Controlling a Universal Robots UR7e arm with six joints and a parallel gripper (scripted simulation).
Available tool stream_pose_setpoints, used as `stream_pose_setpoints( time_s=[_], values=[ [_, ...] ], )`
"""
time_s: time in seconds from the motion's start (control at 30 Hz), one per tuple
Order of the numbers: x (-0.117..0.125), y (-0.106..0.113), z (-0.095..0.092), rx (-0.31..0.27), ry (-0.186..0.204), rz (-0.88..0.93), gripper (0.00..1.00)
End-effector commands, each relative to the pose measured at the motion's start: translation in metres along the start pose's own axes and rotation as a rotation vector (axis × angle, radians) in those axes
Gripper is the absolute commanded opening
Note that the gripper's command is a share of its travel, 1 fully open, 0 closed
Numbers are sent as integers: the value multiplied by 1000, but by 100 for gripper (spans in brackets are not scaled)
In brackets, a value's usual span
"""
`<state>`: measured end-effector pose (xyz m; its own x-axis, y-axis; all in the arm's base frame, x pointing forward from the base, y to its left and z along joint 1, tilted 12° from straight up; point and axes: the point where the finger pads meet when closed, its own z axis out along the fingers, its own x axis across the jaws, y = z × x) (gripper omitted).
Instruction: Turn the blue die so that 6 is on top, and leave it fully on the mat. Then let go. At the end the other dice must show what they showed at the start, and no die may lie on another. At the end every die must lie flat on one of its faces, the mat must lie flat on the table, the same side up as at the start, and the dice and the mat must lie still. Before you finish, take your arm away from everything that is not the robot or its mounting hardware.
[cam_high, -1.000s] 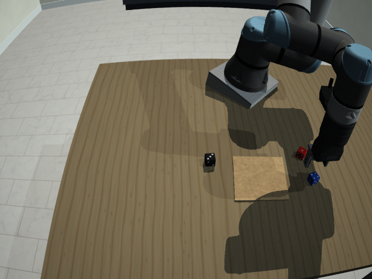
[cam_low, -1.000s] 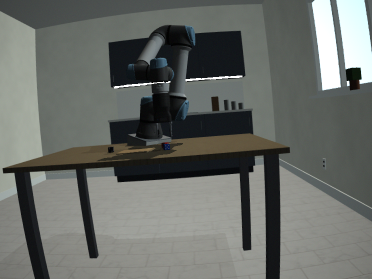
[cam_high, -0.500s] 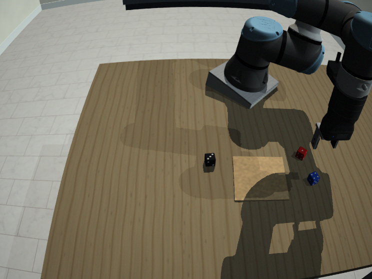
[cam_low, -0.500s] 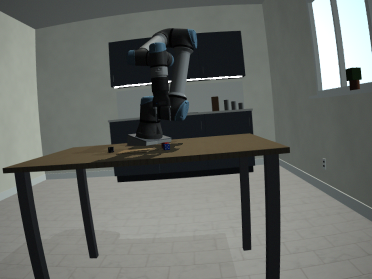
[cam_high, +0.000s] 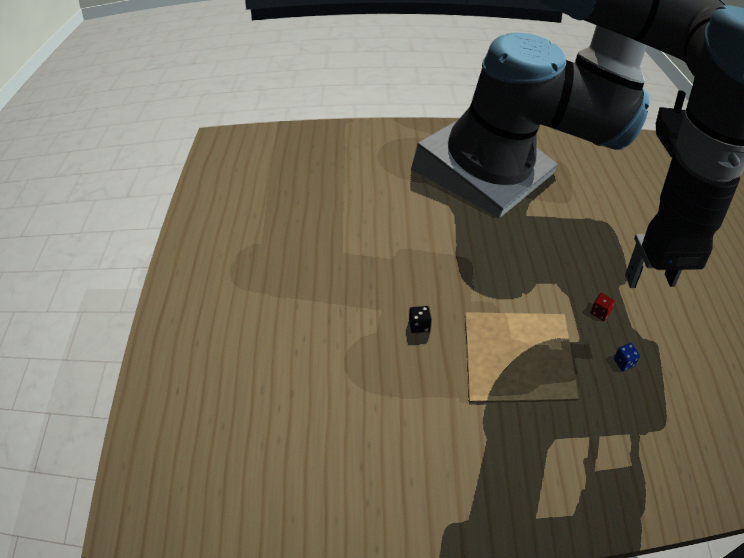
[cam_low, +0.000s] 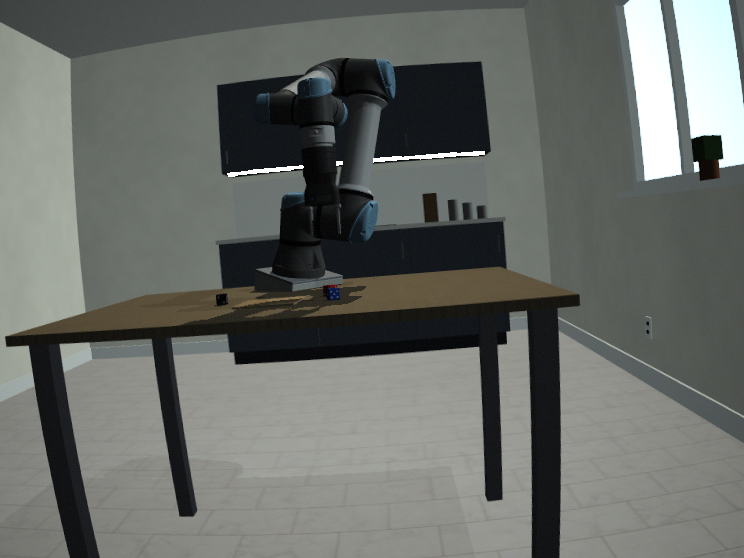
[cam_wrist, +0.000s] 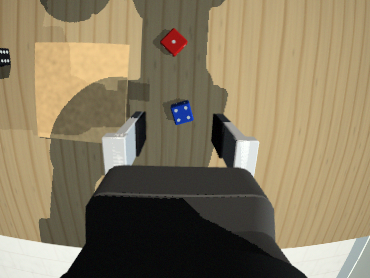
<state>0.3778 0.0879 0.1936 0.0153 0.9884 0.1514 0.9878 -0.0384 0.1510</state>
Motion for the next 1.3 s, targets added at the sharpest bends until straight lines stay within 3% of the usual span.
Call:
stream_pose_setpoints(
  time_s=[0.0,0.23,1.0,1.27],
  values=[
    [1,4,1,-1,0,-78,100],
    [6,14,7,-1,0,-308,100],
    [6,14,7,-1,0,-306,100],
    [6,13,10,-1,0,-230,100]
  ],
)
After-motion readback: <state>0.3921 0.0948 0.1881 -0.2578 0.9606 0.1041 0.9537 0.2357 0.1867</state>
